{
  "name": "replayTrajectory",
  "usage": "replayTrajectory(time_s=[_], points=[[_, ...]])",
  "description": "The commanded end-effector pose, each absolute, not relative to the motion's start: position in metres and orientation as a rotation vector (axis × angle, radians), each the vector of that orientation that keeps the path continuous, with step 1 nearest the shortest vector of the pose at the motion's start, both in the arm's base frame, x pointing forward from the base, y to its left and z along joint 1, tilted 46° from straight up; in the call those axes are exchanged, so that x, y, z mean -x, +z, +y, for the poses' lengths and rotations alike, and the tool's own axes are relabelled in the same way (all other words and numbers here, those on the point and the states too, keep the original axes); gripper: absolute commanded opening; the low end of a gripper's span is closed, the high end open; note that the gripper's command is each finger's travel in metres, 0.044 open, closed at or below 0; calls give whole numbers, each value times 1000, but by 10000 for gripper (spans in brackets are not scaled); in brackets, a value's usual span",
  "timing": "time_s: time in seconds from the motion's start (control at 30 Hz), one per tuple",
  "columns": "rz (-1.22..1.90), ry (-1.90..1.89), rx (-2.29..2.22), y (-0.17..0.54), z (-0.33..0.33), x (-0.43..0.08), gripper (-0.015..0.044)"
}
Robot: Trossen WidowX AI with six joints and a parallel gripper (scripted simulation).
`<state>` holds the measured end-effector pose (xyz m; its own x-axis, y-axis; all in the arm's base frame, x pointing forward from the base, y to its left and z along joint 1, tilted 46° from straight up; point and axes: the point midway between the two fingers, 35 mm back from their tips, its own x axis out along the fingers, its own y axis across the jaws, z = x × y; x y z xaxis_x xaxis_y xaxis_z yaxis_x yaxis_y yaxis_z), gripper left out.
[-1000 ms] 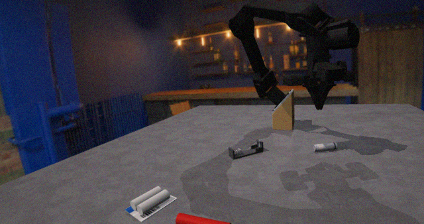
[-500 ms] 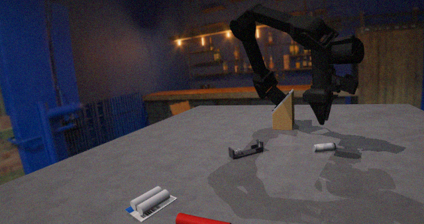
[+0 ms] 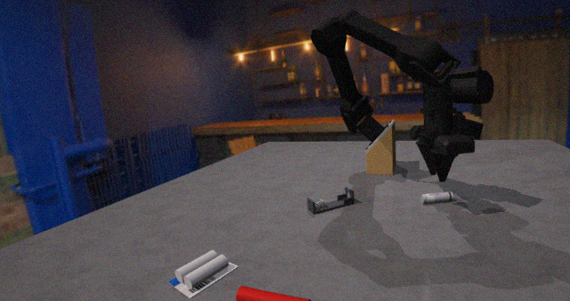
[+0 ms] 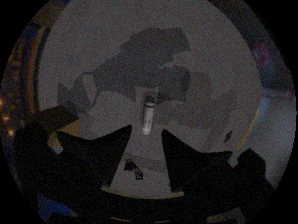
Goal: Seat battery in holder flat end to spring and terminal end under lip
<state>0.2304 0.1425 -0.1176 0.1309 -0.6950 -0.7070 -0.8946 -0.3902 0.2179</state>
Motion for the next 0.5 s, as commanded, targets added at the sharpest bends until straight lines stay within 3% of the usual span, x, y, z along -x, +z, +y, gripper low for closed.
replayTrajectory(time_s=[0.0,0.47], points=[[1555,1127,2168,-119,141,-231,223],[1555,1127,2168,-136,125,-235,223]])
